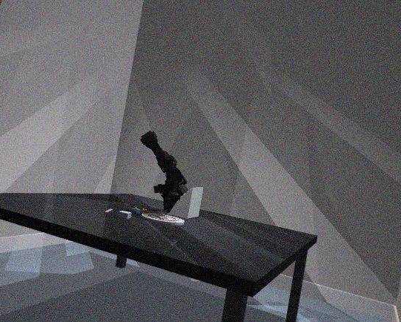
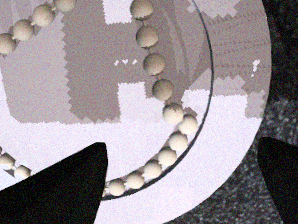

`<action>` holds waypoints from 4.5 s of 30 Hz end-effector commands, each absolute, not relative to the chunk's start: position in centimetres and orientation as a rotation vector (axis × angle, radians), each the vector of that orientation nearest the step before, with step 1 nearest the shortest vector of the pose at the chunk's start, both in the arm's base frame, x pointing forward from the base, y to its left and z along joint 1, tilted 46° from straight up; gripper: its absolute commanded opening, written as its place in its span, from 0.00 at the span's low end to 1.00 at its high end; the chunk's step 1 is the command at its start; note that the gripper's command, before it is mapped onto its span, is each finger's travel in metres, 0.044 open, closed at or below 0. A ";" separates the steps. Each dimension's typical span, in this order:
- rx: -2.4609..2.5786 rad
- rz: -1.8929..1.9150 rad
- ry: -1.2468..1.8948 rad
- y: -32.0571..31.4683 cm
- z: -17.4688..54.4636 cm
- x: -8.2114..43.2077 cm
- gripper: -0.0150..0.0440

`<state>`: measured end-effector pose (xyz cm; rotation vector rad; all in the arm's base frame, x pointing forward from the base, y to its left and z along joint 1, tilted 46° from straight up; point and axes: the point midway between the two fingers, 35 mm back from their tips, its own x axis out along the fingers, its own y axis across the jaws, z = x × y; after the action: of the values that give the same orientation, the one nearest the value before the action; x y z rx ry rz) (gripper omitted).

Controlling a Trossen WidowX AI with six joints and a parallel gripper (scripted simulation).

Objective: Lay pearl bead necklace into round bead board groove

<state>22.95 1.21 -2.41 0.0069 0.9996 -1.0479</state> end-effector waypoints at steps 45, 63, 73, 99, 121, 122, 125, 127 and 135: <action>-0.442 -0.733 1.264 -0.7 -3.5 24.1 0.46; -0.431 -0.731 1.261 -0.4 -3.4 24.3 0.25; -0.431 -0.731 1.261 -0.4 -3.4 24.3 0.25; -0.442 -0.734 1.264 -0.9 -2.3 23.4 0.25; -0.432 -0.731 1.260 -1.2 -2.7 23.7 0.52; -0.432 -0.731 1.260 -1.2 -2.7 23.7 0.57; -0.432 -0.731 1.260 -1.2 -2.7 23.7 0.70; -0.432 -0.731 1.260 -1.2 -2.7 23.7 0.79; -0.442 -0.734 1.264 -0.9 -2.3 23.4 1.00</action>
<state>23.36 -1.04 -2.45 -0.4449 1.2674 -0.7313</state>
